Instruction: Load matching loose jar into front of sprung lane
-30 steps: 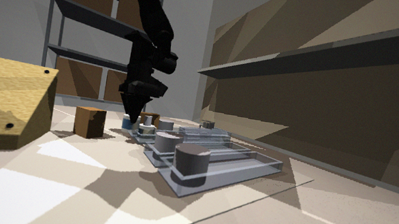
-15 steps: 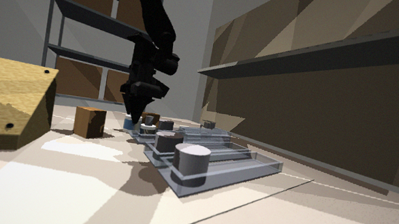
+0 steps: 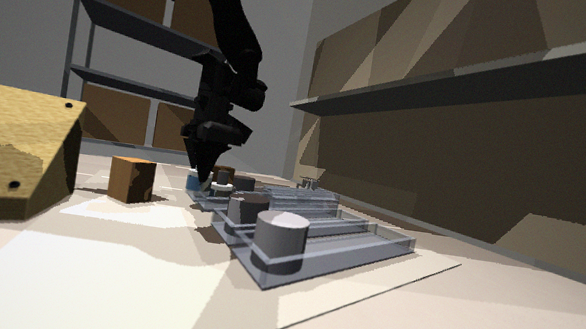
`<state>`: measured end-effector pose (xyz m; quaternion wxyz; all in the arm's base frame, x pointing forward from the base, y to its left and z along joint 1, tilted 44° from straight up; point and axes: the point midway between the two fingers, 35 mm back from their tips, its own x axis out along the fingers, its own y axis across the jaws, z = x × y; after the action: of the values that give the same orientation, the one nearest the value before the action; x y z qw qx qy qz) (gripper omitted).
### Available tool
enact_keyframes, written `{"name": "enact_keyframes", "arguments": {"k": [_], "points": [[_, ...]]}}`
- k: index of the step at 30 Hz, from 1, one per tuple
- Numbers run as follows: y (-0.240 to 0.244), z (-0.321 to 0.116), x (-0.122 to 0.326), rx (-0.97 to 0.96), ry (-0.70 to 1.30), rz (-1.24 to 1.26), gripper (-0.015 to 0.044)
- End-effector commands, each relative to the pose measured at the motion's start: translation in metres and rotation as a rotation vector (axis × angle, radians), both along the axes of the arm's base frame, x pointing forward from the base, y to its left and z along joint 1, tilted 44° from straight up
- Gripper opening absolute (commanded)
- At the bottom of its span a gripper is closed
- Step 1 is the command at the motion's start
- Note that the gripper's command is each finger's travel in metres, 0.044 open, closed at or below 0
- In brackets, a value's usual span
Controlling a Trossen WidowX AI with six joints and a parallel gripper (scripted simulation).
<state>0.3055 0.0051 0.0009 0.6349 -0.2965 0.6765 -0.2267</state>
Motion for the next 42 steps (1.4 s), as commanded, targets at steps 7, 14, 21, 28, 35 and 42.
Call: {"name": "enact_keyframes", "arguments": {"k": [7, 14, 21, 28, 35, 42], "points": [[0.002, 0.001, 0.012, 0.001, -0.024, 0.005, 0.0000], [0.002, 0.001, 0.016, 0.001, -0.024, 0.005, 0.0000], [0.002, 0.001, 0.019, 0.001, -0.024, 0.005, 0.0000], [0.003, 0.001, 0.023, 0.001, -0.025, 0.005, 0.0000], [0.003, 0.002, 0.026, 0.001, -0.025, 0.005, 0.0000], [0.003, 0.002, 0.029, 0.000, -0.025, 0.005, 0.0000]]}}
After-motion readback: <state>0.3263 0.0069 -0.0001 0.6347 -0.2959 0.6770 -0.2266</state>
